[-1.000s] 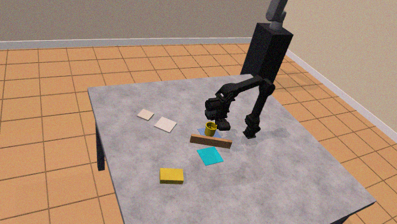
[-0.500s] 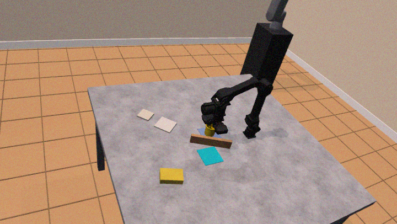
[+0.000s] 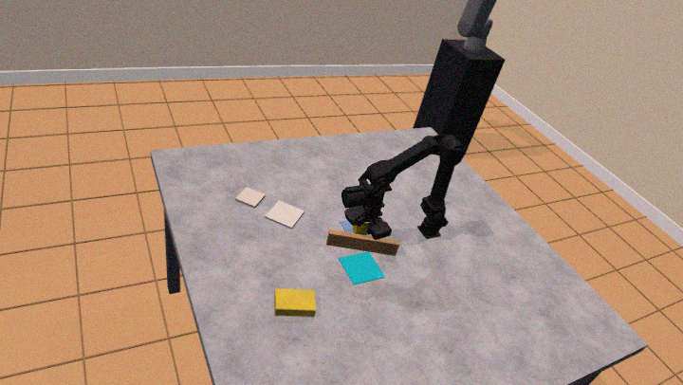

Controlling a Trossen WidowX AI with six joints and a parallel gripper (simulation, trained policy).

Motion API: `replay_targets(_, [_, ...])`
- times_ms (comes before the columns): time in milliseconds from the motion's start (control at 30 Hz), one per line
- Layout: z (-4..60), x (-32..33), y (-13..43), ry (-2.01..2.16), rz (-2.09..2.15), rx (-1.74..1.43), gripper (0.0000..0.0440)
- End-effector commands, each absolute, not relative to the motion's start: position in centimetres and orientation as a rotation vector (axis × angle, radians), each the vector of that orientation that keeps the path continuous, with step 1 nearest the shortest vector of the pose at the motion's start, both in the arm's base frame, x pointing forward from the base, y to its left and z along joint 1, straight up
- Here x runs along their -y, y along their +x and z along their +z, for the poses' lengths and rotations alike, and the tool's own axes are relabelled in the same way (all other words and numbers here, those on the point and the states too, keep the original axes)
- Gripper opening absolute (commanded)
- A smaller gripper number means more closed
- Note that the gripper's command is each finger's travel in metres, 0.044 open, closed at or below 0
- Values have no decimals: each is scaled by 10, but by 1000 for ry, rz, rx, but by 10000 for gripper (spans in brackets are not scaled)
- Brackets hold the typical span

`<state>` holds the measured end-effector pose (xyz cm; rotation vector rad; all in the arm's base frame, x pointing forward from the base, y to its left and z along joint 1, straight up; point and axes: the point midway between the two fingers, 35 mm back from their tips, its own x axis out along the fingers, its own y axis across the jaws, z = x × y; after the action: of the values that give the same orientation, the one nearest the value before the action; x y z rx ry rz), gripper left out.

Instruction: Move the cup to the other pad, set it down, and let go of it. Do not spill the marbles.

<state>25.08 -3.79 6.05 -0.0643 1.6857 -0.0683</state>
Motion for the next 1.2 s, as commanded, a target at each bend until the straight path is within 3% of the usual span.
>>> replay_targets(0, [54,39,251,-100,-22,-1689,43])
replay_targets(100, [55,40,253,-126,5,-1683,0])
replay_targets(467, [74,42,269,-176,71,-1624,26])
replay_targets(1167, [119,17,303,-223,118,-1513,24])
